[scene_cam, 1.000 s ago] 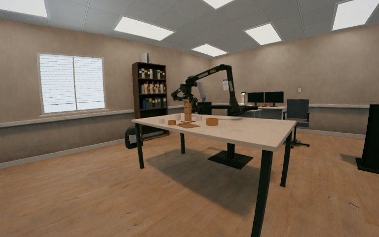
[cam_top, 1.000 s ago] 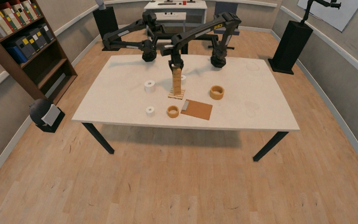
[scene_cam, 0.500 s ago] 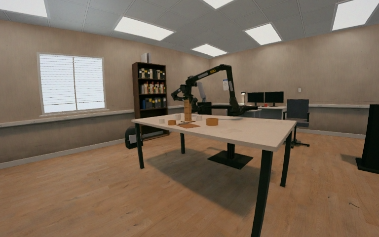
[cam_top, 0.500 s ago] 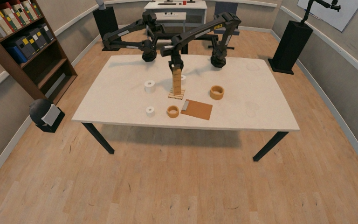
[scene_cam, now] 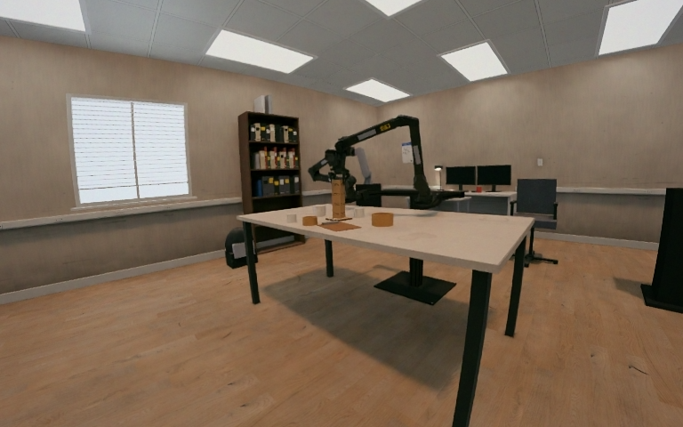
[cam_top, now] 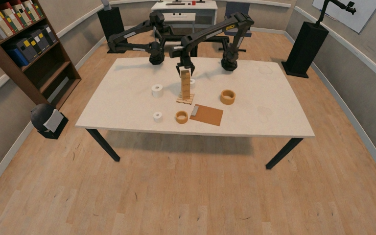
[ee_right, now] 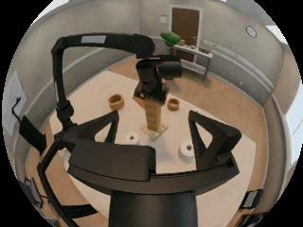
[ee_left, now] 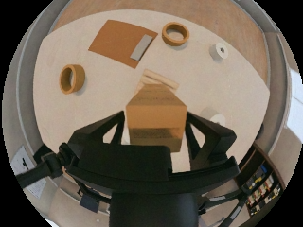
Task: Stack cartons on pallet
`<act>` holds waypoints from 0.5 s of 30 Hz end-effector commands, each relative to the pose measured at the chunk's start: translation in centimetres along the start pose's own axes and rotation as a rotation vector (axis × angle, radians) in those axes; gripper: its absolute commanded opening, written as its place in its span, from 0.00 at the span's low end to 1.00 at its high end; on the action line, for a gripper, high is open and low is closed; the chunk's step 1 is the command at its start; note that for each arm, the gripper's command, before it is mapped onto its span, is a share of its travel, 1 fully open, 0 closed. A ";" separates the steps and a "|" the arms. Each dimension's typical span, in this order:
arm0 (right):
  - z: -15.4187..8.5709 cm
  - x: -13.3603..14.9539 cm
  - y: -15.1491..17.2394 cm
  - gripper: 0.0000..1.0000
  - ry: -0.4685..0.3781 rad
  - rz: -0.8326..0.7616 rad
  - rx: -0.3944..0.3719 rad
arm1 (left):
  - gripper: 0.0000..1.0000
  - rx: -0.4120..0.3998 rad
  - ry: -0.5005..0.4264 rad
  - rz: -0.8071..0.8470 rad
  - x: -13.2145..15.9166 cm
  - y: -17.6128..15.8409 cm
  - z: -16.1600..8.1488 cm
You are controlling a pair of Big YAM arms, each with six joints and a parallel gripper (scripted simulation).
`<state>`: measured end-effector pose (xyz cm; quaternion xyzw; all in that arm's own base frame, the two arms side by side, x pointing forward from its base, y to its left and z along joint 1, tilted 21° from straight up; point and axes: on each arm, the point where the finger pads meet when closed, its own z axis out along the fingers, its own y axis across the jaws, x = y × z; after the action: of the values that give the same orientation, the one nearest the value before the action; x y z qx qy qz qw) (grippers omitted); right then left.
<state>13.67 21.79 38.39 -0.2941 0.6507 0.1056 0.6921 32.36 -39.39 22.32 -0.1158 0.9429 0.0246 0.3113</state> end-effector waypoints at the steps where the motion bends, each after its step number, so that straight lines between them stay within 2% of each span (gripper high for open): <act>1: 0.1 -0.4 0.0 1.00 0.002 0.002 0.002 | 0.83 0.038 -0.007 -0.014 -0.5 -1.2 -1.9; 5: 0.1 -0.4 0.0 1.00 0.002 0.002 0.002 | 0.83 0.046 -0.011 -0.028 -1.1 -1.1 -2.5; 7: 0.1 -0.4 0.0 1.00 0.002 0.002 0.002 | 0.83 0.065 -0.017 -0.044 -1.8 -0.8 -3.6; 11: 0.1 -0.4 0.0 1.00 0.002 0.002 0.002 | 0.83 0.052 -0.012 -0.029 -1.3 -1.1 -2.9; 15: 0.1 -0.4 0.0 1.00 0.002 0.002 0.002 | 0.83 0.055 -0.014 -0.028 -1.1 -1.1 -4.2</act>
<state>13.67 21.79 38.39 -0.2941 0.6507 0.1056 0.6921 31.59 -39.13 23.53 -0.1168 0.9424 0.0182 0.3129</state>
